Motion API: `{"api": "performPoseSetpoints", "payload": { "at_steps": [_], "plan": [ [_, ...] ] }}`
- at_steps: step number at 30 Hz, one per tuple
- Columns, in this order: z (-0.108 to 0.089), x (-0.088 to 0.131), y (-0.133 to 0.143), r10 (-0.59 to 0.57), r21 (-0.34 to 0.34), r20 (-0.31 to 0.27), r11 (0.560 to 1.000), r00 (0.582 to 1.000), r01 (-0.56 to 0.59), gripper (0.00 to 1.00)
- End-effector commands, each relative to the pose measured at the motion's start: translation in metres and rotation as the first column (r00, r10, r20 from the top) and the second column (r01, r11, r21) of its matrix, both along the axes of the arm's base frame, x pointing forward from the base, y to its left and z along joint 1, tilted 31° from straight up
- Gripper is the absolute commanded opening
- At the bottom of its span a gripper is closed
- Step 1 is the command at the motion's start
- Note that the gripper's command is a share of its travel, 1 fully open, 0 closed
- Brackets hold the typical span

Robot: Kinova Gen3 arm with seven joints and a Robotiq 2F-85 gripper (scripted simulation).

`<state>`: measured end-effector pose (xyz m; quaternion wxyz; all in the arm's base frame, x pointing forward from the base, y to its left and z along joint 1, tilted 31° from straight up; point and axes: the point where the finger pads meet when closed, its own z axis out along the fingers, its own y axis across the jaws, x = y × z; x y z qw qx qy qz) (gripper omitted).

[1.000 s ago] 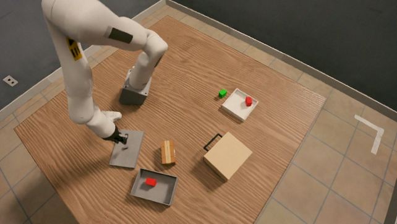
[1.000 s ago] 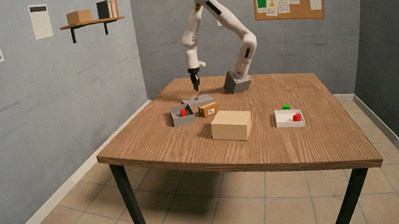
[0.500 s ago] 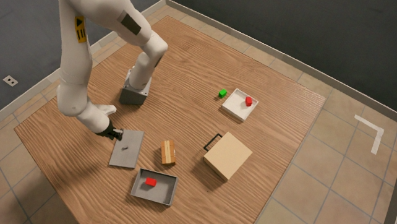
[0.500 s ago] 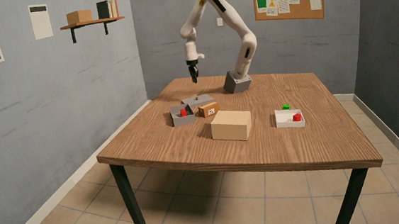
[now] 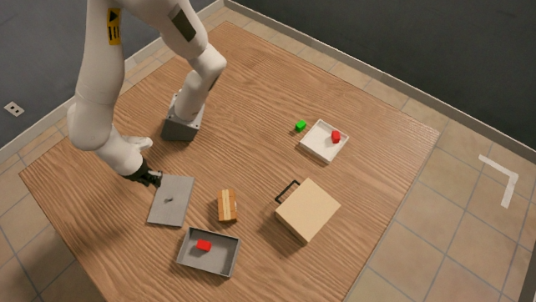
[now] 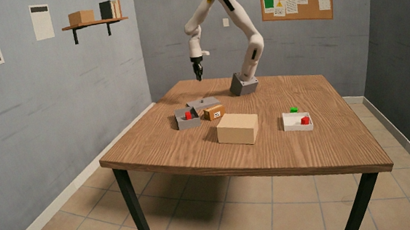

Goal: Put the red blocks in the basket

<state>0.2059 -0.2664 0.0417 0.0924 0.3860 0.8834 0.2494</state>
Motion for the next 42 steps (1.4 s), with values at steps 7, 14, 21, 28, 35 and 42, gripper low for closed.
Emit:
{"api": "performPoseSetpoints", "payload": {
  "at_steps": [7,14,21,28,35,42],
  "plan": [
    [0.003,-0.002,-0.004,-0.006,-0.002,-0.002,1.000,1.000,0.006,0.40],
    [0.005,0.004,-0.007,-0.010,-0.002,-0.004,1.000,1.000,0.010,0.40],
    [0.024,0.057,-0.020,-0.037,0.013,-0.022,0.999,0.999,0.037,0.40],
    [0.047,0.122,-0.023,-0.061,0.025,-0.036,0.998,0.997,0.062,0.40],
    [0.078,0.189,-0.014,-0.086,0.041,-0.045,0.995,0.995,0.088,0.40],
    [0.083,0.202,-0.016,-0.102,0.034,-0.042,0.994,0.994,0.103,0.40]
  ]
}}
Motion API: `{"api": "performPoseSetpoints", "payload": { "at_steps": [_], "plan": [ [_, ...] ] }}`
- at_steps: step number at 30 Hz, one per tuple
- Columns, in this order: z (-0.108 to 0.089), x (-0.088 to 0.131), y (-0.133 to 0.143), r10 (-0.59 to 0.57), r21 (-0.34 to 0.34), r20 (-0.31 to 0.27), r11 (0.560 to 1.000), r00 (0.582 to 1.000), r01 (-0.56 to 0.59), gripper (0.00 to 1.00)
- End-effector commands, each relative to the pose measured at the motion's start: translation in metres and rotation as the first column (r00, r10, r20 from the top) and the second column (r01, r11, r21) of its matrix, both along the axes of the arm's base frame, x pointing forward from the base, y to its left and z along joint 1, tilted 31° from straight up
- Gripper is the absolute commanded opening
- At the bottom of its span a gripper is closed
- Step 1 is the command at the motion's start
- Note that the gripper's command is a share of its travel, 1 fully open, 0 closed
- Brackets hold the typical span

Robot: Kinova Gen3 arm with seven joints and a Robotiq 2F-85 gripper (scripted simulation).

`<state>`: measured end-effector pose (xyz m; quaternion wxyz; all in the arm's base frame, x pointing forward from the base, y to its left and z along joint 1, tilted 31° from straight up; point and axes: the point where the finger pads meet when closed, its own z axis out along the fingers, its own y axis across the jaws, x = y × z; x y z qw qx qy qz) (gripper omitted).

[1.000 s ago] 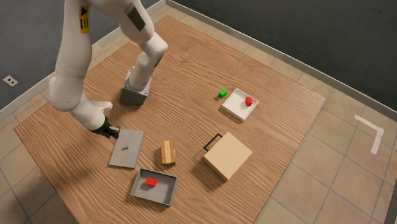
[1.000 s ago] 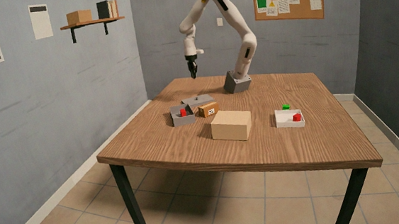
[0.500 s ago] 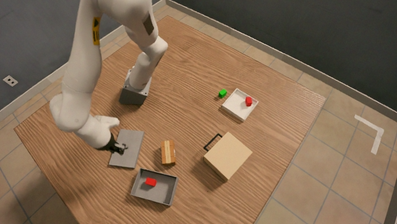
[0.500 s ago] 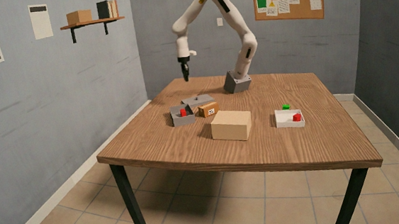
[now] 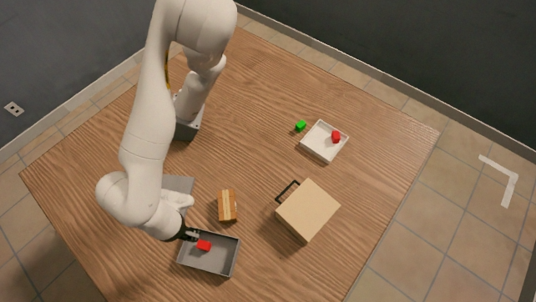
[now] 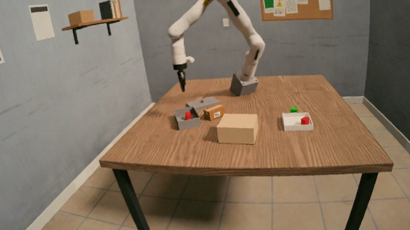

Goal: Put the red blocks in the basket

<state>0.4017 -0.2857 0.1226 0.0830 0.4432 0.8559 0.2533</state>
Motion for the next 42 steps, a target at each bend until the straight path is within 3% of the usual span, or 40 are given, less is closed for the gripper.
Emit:
{"api": "performPoseSetpoints", "payload": {
  "at_steps": [1,13,14,42],
  "plan": [
    [0.0024,0.0060,0.0034,0.014,-0.002,-0.003,1.000,1.000,-0.014,0.40],
    [0.0024,0.0060,0.0034,0.014,-0.002,-0.003,1.000,1.000,-0.014,0.40],
    [0.0024,0.0060,0.0034,0.014,-0.002,-0.003,1.000,1.000,-0.014,0.70],
    [0.0024,0.0060,0.0034,0.014,-0.002,-0.003,1.000,1.000,-0.014,0.70]
  ]
}}
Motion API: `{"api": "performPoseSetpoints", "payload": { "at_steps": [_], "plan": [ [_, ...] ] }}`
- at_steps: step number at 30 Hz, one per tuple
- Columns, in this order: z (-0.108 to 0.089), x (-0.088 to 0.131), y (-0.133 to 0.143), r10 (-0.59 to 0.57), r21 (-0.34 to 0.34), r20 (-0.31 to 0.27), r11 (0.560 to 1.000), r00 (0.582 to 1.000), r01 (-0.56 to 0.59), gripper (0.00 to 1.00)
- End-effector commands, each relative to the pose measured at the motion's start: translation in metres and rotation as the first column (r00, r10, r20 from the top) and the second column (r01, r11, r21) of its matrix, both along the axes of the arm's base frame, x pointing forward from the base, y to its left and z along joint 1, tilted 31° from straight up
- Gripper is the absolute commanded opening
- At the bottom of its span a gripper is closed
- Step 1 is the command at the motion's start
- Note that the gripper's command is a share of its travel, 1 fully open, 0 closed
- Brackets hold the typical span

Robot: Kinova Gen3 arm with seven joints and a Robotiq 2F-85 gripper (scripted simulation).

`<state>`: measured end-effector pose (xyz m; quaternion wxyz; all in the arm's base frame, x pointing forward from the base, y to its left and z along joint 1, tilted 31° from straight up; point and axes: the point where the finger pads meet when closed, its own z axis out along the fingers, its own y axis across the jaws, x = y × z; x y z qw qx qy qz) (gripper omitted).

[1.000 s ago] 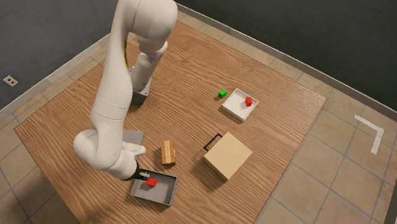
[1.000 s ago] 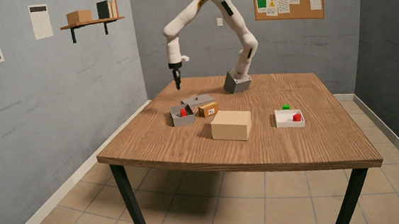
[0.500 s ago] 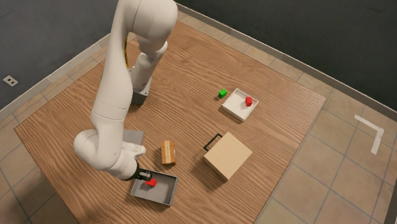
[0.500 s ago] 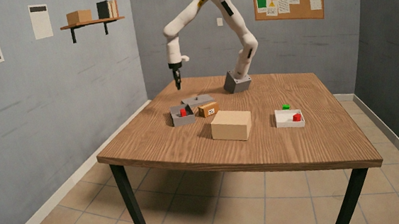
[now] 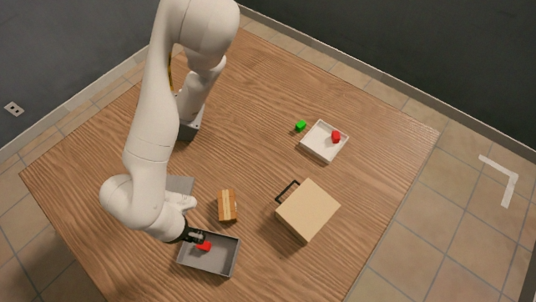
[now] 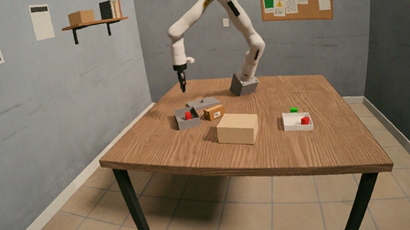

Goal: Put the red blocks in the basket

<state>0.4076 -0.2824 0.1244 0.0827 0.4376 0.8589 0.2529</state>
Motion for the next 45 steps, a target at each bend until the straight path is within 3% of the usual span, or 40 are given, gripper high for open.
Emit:
{"api": "performPoseSetpoints", "payload": {
  "at_steps": [1,14,26,45],
  "plan": [
    [0.001,0.000,0.000,0.002,0.001,-0.004,1.000,1.000,-0.002,0.70],
    [-0.001,0.001,0.001,0.002,0.002,-0.004,1.000,1.000,-0.002,0.70],
    [-0.015,0.004,0.009,0.003,0.007,-0.008,1.000,1.000,-0.003,0.70],
    [-0.063,0.024,0.030,0.004,0.007,-0.008,1.000,1.000,-0.004,0.70]
  ]
}}
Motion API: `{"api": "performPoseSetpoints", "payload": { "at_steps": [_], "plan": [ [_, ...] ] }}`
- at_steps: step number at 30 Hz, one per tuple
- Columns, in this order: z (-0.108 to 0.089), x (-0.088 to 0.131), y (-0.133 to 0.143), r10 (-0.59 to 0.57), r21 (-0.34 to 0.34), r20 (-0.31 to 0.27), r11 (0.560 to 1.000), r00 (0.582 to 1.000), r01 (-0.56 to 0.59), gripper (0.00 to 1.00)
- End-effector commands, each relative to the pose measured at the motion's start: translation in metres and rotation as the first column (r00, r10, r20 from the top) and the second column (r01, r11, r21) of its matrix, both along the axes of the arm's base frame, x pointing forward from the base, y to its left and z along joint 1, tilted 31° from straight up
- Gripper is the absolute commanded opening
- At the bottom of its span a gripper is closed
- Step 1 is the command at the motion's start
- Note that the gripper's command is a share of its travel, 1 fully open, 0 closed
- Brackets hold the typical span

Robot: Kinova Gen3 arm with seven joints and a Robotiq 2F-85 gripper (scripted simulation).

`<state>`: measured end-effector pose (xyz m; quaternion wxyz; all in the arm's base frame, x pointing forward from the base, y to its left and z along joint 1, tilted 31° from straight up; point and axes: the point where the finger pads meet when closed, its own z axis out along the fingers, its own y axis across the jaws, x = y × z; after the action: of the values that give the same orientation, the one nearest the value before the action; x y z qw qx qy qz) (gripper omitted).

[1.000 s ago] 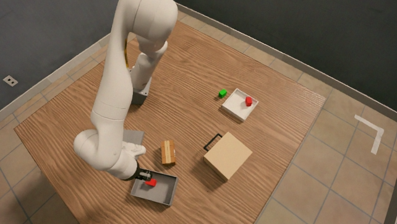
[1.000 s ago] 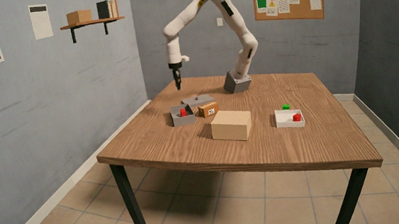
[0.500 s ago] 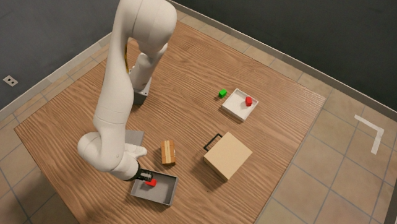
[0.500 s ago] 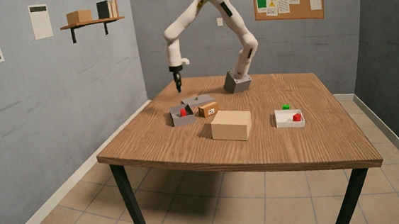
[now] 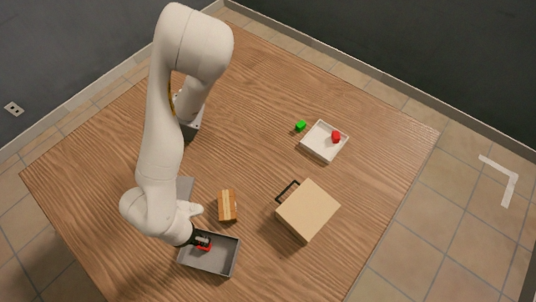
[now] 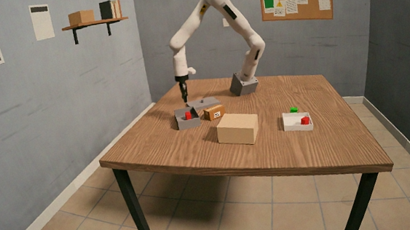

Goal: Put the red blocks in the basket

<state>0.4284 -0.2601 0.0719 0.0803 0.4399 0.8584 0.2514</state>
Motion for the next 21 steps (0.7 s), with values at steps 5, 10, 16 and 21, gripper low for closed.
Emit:
{"api": "performPoseSetpoints", "payload": {
  "at_steps": [5,10,16,21],
  "plan": [
    [-0.025,0.010,0.014,0.007,0.007,-0.001,1.000,1.000,-0.007,0.70],
    [-0.037,0.015,0.019,0.007,0.006,0.000,1.000,1.000,-0.007,0.70],
    [-0.044,0.018,0.021,0.007,0.005,0.001,1.000,1.000,-0.007,0.70],
    [-0.049,0.020,0.024,0.007,0.006,0.000,1.000,1.000,-0.007,0.70]
  ]
}}
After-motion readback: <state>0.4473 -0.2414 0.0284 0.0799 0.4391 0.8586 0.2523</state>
